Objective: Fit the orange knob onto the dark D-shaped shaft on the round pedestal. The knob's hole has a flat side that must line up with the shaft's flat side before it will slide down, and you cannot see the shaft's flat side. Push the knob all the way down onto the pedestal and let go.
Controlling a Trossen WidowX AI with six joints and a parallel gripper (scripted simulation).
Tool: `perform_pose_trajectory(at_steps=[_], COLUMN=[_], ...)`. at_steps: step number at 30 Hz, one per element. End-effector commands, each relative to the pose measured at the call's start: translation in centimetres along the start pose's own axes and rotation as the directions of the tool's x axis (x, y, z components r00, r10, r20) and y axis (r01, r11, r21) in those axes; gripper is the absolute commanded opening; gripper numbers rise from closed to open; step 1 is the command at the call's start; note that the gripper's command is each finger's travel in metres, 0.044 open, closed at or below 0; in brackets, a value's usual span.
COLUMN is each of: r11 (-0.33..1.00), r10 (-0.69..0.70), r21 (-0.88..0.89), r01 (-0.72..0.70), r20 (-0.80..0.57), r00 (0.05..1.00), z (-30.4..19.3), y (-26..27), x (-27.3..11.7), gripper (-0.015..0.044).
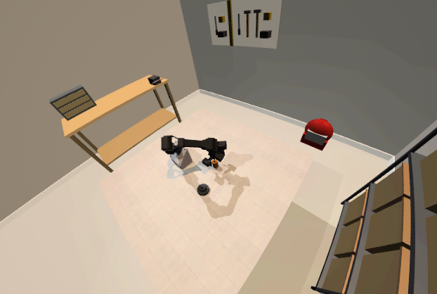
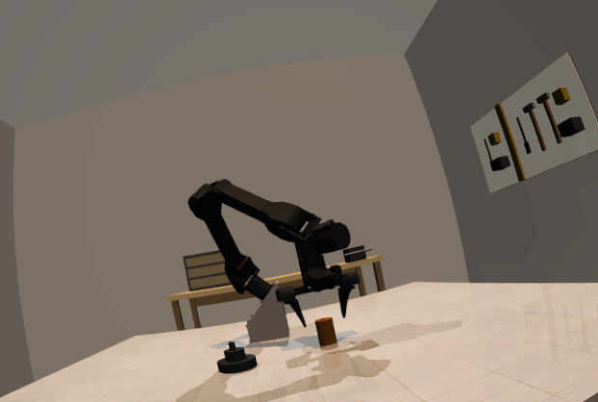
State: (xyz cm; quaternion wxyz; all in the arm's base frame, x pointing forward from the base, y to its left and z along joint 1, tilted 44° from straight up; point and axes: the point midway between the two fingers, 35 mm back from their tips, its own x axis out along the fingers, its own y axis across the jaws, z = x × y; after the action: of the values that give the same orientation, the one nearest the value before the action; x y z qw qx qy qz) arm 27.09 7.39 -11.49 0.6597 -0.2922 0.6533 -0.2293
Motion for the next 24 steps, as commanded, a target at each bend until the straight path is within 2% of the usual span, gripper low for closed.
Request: perform_pose_trajectory(at_steps=[1,24], r11=[1.000,1.000], r10=[-0.006,-0.010], r21=[-0.006,-0.006], r01=[0.006,0.010], r20=[-0.002,-0.002], r00=[1.000,1.000], z=[-0.1,-0.4], y=[0.0,-0.2], x=[0.8,4.4], gripper=[0.0440,0.0440])
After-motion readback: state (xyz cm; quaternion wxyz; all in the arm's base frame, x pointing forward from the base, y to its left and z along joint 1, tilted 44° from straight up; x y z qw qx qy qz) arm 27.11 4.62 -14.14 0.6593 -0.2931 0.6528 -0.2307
